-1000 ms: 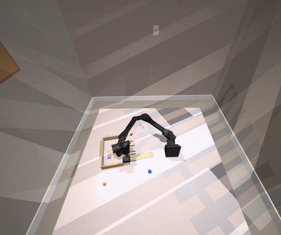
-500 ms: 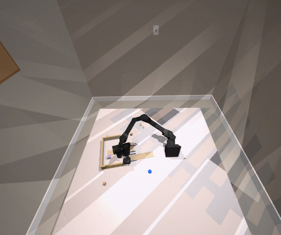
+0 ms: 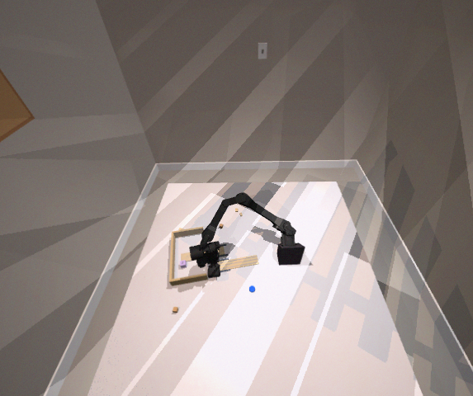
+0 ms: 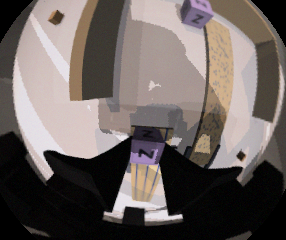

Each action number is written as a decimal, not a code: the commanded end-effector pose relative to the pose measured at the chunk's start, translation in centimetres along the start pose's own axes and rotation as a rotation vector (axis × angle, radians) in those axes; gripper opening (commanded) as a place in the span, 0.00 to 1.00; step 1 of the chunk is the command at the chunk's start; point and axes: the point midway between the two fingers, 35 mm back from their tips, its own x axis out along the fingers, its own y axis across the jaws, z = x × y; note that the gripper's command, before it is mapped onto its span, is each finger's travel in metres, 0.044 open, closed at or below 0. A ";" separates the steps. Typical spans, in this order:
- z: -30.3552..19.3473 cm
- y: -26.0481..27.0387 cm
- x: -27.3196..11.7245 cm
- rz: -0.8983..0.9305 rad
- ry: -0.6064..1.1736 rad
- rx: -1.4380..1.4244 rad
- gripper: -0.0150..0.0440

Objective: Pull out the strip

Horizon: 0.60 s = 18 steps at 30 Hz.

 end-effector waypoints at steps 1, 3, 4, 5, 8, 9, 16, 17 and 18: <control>0.0 0.0 -0.1 0.000 -0.001 0.000 0.43; 0.0 0.0 -0.1 0.000 -0.001 0.000 0.38; 0.0 0.0 -0.1 0.000 -0.001 0.000 0.33; 0.0 0.0 -0.1 0.000 -0.001 0.000 0.29; -0.9 0.0 -0.9 0.001 -0.001 -0.001 0.25; -1.3 0.1 -1.2 0.001 -0.001 -0.002 0.25; -4.1 0.0 -3.2 0.000 -0.001 -0.006 0.25; -4.5 0.0 -3.4 0.000 0.000 -0.007 0.25; -5.0 0.0 -3.7 0.000 0.000 -0.007 0.25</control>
